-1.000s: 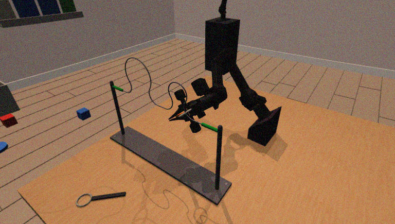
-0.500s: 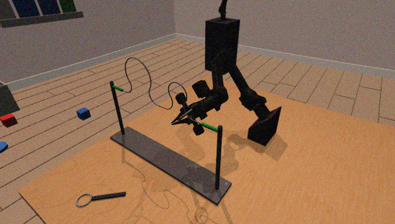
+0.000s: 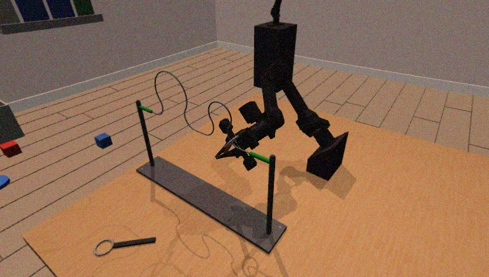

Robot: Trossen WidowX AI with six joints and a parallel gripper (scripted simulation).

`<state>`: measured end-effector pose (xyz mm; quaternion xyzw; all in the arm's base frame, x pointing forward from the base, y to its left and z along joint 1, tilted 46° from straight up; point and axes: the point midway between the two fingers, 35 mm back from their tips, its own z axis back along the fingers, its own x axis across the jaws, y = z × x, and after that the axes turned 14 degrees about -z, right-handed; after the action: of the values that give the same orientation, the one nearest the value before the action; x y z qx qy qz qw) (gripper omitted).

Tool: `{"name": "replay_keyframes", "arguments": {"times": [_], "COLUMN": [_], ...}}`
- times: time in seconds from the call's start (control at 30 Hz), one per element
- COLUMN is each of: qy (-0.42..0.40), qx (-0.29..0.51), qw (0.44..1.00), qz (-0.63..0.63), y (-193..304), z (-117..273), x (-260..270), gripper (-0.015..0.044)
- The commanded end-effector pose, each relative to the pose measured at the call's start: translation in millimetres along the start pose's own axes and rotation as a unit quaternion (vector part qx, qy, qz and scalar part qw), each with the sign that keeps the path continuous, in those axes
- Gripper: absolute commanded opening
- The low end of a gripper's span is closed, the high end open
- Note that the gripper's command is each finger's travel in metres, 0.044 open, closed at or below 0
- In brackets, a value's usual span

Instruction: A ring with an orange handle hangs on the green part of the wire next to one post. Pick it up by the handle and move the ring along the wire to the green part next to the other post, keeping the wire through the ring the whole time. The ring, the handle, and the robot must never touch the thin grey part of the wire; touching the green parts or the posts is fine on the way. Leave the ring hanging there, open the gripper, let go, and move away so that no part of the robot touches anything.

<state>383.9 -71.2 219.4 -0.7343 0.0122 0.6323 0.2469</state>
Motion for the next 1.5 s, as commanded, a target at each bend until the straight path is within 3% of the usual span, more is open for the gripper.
{"name": "replay_keyframes", "arguments": {"times": [0.0, 1.47], "qy": [-0.013, -0.077], "qx": [0.008, 0.045], "qw": [1.000, 0.981], "qz": [-0.015, -0.170], "y": [4.3, 6.8], "z": [1.9, 14.4], "x": [10.7, 65.3], "gripper": [-0.0150, -0.0150]}}
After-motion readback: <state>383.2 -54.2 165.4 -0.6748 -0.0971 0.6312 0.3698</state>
